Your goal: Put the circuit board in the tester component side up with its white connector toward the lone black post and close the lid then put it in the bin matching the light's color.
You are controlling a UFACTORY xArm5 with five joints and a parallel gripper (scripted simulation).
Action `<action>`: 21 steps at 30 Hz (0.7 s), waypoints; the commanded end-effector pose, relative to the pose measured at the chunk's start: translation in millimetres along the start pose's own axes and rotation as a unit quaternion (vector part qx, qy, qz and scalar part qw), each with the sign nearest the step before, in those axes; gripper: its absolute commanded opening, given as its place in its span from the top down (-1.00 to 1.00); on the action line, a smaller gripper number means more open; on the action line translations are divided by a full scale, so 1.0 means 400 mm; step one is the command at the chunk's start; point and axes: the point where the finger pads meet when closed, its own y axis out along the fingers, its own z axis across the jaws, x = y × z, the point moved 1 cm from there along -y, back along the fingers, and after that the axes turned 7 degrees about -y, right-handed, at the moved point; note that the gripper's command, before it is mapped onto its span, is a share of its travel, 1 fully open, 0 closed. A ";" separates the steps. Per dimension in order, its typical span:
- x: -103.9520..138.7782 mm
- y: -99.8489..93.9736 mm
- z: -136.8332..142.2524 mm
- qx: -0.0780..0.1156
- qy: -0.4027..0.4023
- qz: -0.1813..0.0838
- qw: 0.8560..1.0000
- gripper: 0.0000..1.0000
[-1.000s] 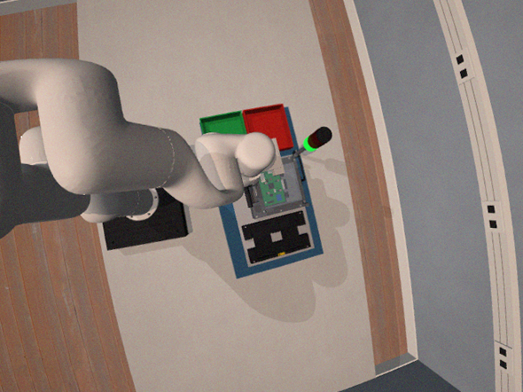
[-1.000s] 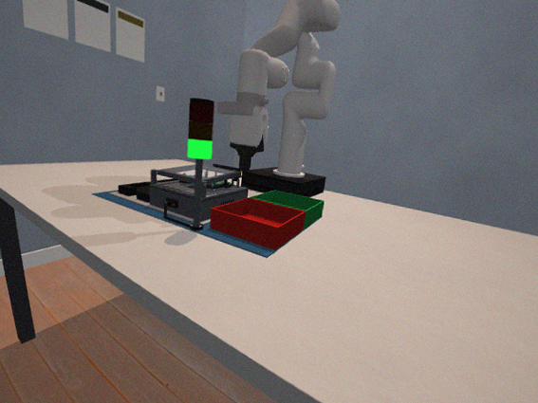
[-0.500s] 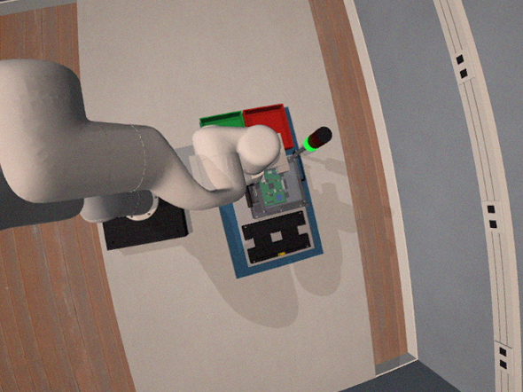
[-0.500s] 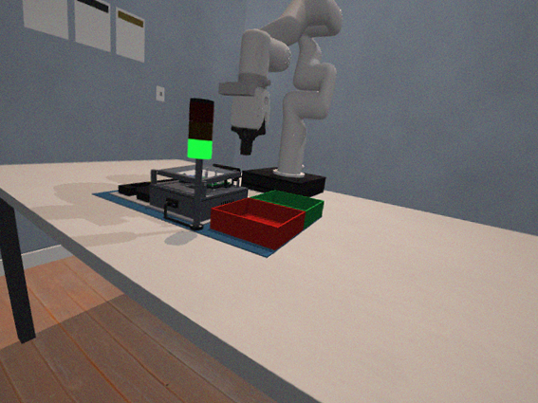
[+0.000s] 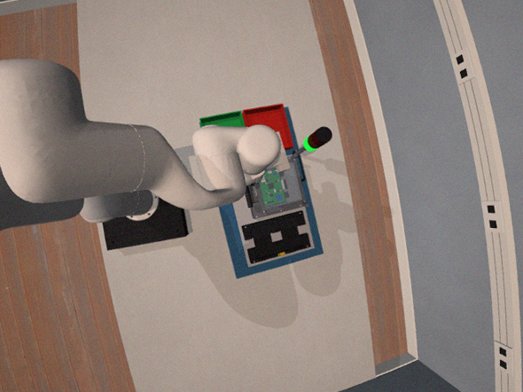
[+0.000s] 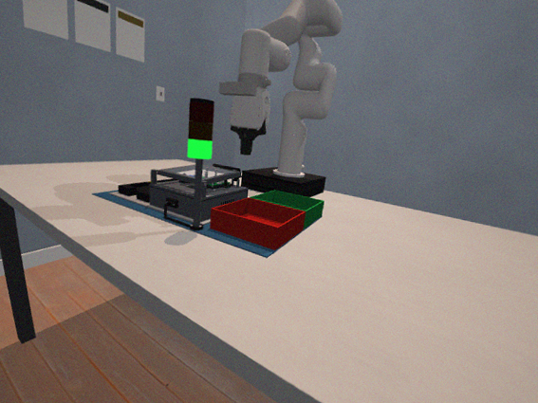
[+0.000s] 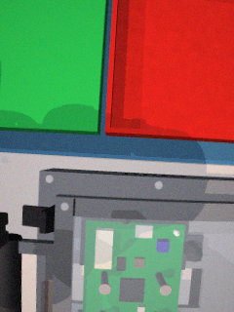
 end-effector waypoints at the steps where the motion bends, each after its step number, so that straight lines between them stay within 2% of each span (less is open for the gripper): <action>1: -0.003 -0.003 0.000 0.000 -0.028 0.002 1.000 1.00; 6: -0.003 -0.003 0.000 0.000 -0.089 0.002 0.996 1.00; 11: -0.003 -0.003 0.000 0.001 -0.171 0.002 0.985 1.00; 13: -0.003 -0.003 0.000 0.001 -0.171 0.002 0.985 1.00; 21: -0.003 -0.003 0.000 0.001 -0.313 0.002 0.950 1.00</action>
